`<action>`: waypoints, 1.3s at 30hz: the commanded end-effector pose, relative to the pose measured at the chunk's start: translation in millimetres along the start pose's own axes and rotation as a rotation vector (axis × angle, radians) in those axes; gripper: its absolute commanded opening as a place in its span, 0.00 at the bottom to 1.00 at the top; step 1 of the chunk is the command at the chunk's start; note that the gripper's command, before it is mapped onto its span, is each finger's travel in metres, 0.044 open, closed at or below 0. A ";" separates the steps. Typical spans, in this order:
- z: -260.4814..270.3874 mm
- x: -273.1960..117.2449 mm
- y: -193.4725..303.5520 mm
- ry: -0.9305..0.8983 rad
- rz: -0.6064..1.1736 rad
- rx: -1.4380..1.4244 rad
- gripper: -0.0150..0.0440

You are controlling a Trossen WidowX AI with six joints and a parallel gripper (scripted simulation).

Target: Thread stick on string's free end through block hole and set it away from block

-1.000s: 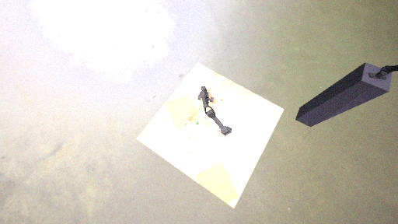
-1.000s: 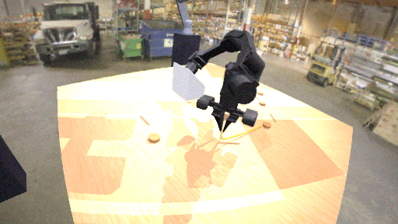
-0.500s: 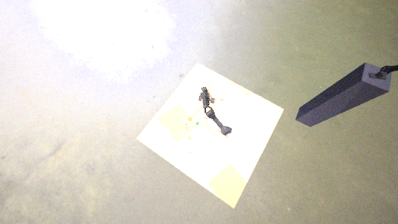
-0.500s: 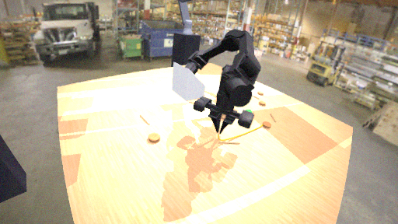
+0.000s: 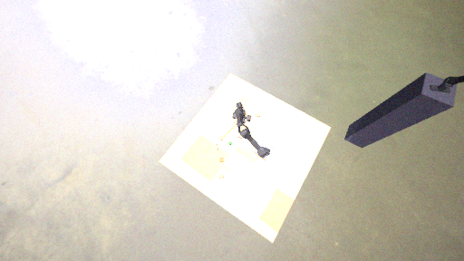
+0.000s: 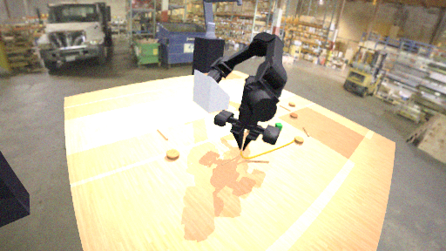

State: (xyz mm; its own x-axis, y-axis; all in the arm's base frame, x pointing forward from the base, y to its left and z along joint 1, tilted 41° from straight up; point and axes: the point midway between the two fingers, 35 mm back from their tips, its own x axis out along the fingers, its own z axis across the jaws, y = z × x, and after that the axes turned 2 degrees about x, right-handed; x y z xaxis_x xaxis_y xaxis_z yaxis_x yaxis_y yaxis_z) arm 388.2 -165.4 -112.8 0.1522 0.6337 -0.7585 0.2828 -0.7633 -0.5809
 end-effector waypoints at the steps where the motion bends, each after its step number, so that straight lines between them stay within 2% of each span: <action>1: 4.4 3.4 -2.0 -0.004 0.002 0.002 0.25; 39: 23.6 20.5 -27.1 -0.004 0.000 0.003 0.25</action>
State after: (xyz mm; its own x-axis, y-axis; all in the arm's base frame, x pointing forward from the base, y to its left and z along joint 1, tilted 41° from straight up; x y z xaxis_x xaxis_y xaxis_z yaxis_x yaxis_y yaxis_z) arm 362.3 -138.4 -122.8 0.1468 0.6321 -0.7609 0.2859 -0.7635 -0.5791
